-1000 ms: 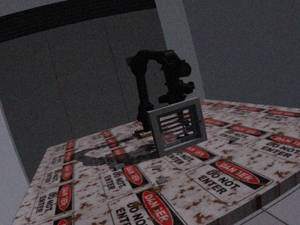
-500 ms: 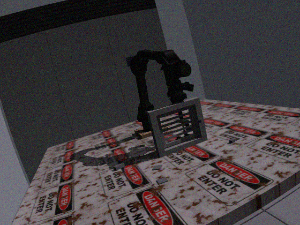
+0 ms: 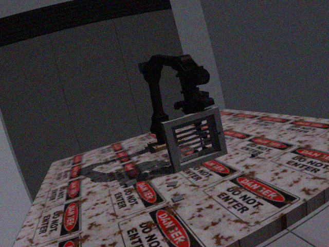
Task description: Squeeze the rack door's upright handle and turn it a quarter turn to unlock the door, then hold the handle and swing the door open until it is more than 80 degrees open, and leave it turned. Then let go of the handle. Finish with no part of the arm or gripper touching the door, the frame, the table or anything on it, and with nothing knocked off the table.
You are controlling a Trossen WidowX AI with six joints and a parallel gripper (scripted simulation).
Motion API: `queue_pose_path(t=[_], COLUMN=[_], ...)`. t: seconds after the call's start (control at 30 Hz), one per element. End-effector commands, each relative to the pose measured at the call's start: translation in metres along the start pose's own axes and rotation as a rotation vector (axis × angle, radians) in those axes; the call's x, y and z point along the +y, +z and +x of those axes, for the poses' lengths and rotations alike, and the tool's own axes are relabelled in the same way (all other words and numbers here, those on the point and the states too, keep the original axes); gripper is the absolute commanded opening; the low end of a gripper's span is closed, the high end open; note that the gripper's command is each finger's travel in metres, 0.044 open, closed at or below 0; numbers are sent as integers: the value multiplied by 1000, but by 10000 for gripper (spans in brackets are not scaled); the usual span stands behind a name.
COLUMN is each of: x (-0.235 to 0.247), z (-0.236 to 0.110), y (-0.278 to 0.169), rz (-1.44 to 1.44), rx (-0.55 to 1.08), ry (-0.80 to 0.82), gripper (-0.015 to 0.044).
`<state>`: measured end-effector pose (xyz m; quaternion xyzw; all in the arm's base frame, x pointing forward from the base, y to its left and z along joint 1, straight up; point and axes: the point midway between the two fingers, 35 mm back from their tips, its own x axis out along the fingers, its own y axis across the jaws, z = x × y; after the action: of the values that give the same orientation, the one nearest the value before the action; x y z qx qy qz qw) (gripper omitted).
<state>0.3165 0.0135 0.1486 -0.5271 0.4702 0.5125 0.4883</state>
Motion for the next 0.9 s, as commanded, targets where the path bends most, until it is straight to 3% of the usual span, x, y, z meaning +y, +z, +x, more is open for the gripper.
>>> queue_pose_path(t=[0.0,0.1,0.43,0.53,0.87], x=[0,0,0,0,0], z=[0,0,0,0,0], y=[-1,-1,-1,-1,-1], rz=[-44,-44,-44,-11,476], rx=[5,5,5,5,5], ry=[0,0,0,0,-2], gripper=[8,8,271,281,281])
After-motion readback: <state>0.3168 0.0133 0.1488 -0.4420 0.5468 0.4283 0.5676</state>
